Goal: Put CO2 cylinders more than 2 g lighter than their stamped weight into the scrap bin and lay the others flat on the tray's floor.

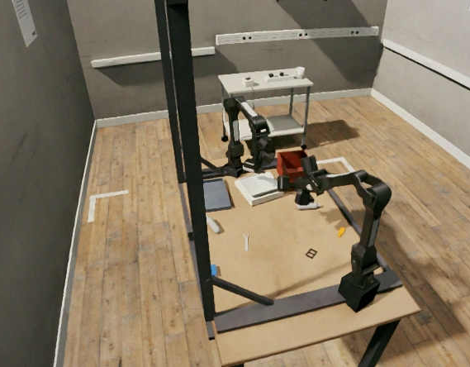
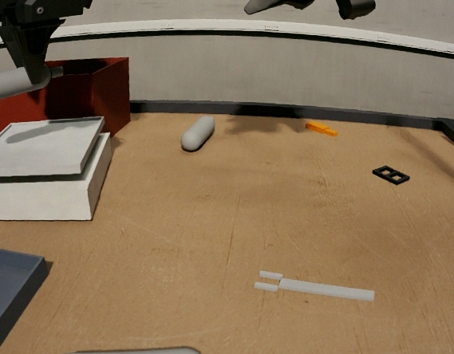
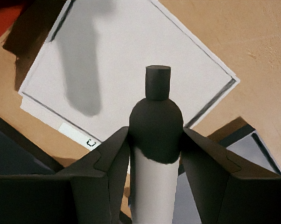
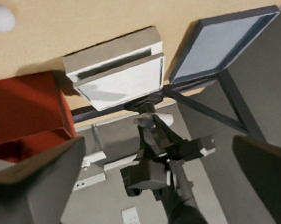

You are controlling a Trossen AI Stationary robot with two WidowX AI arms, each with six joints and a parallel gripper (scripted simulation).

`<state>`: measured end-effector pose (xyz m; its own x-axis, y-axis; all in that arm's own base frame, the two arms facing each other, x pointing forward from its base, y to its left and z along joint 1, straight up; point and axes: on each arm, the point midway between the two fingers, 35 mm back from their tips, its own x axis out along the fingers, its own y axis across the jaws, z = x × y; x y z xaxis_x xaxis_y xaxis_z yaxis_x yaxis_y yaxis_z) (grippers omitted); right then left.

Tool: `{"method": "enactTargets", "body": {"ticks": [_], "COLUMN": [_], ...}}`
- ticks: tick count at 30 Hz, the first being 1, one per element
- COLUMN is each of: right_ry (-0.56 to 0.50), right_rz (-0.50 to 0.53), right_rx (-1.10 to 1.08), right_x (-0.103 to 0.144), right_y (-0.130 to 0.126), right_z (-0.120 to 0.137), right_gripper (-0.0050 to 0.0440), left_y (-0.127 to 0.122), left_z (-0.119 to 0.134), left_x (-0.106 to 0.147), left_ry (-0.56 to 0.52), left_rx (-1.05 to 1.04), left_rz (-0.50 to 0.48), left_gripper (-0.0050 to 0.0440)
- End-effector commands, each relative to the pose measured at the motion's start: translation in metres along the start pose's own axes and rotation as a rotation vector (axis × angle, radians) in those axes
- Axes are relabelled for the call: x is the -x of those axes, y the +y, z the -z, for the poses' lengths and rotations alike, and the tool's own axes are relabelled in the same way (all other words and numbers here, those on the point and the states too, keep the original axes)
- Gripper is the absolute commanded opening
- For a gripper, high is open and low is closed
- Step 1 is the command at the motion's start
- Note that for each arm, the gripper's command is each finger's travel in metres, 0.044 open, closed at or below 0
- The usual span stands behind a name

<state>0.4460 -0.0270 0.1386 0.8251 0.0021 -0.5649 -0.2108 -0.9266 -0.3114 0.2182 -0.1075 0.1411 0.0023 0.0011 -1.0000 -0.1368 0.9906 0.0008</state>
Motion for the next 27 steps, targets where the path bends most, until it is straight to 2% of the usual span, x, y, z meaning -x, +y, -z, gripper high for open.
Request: {"method": "enactTargets", "body": {"ticks": [1,4,8,11,19,27], "right_ry": [0.088,0.105,0.119,0.119,0.114,0.118], "right_rz": [-0.014,-0.029,-0.042,-0.043,-0.047,-0.044], "right_rx": [0.198,0.277,0.339,0.344,0.351,0.346], "right_x": [0.0085,0.009,0.0096,0.0095,0.0073,0.0066], "right_y": [-0.0053,-0.0054,-0.0055,-0.0054,-0.004,-0.0048], "right_z": [0.0055,0.004,0.0029,0.0026,0.0008,0.0039], "right_gripper": [0.044,0.044,0.044,0.044,0.044,0.044], "left_y": [0.0036,0.0038,0.0044,0.0045,0.0037,0.003], "left_z": [0.0027,0.002,0.0015,0.0014,0.0018,0.0023], "left_x": [0.0063,0.0065,0.0066,0.0066,0.0042,0.0039], "left_ry": [-0.021,-0.037,-0.075,-0.082,-0.143,-0.17], "left_rx": [0.017,0.108,0.348,0.396,0.773,0.949], "left_rz": [0.023,0.055,0.136,0.152,0.27,0.328], "left_gripper": [-0.005,-0.005,-0.005,-0.005,-0.005,-0.005]}}
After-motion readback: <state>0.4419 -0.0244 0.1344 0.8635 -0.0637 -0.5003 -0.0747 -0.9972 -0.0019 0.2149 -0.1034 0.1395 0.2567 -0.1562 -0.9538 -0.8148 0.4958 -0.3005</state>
